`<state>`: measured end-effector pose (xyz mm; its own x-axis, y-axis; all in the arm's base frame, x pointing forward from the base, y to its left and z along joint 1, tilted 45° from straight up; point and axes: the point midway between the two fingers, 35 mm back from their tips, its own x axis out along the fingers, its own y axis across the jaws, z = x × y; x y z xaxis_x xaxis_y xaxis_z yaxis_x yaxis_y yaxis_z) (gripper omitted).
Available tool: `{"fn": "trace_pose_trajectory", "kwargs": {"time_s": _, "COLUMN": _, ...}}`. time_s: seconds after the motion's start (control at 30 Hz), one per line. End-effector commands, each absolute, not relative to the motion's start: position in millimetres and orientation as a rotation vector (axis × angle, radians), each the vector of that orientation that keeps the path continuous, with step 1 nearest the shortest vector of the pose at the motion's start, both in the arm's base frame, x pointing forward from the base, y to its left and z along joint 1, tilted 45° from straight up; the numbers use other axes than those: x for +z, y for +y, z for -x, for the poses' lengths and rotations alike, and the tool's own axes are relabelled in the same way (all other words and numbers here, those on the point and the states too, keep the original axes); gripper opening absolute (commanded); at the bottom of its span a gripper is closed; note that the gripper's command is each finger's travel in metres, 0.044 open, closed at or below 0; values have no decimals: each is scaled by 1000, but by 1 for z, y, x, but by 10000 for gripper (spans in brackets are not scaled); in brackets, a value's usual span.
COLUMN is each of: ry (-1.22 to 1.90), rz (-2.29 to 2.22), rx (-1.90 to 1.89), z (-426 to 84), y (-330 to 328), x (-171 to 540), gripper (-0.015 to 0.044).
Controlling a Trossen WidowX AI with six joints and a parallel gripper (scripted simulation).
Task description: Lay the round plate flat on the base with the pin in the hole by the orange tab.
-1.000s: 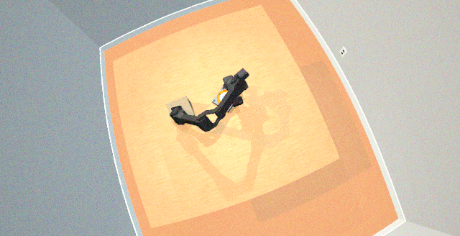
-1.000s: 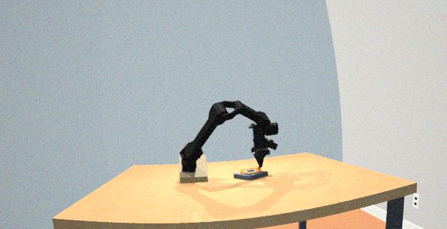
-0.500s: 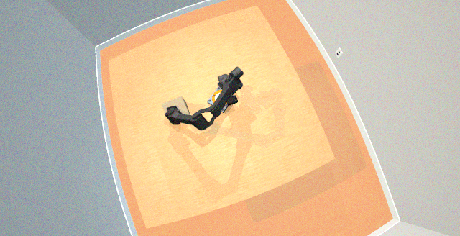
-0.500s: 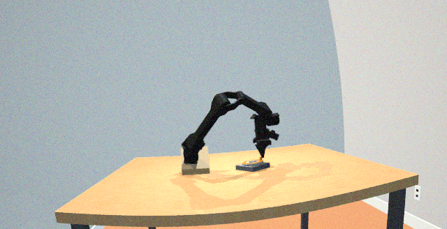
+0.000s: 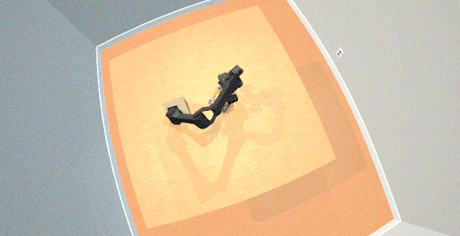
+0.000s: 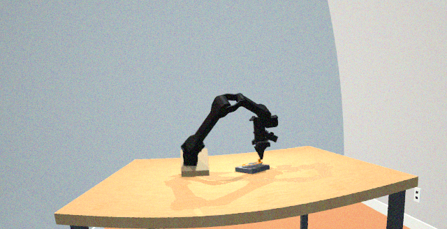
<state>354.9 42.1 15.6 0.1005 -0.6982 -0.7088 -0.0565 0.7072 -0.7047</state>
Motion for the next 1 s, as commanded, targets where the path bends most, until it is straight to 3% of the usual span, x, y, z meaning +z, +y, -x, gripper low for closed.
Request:
{"fn": "trace_pose_trajectory", "kwargs": {"time_s": 0.0, "ry": 1421, "rz": 672, "rx": -531, "z": -353, "y": 44, "x": 9, "gripper": 0}}
{"fn": "trace_pose_trajectory", "kwargs": {"time_s": 0.97, "ry": 1428, "rz": 688, "rx": -526, "z": -344, "y": 74, "x": 34, "gripper": 0}}
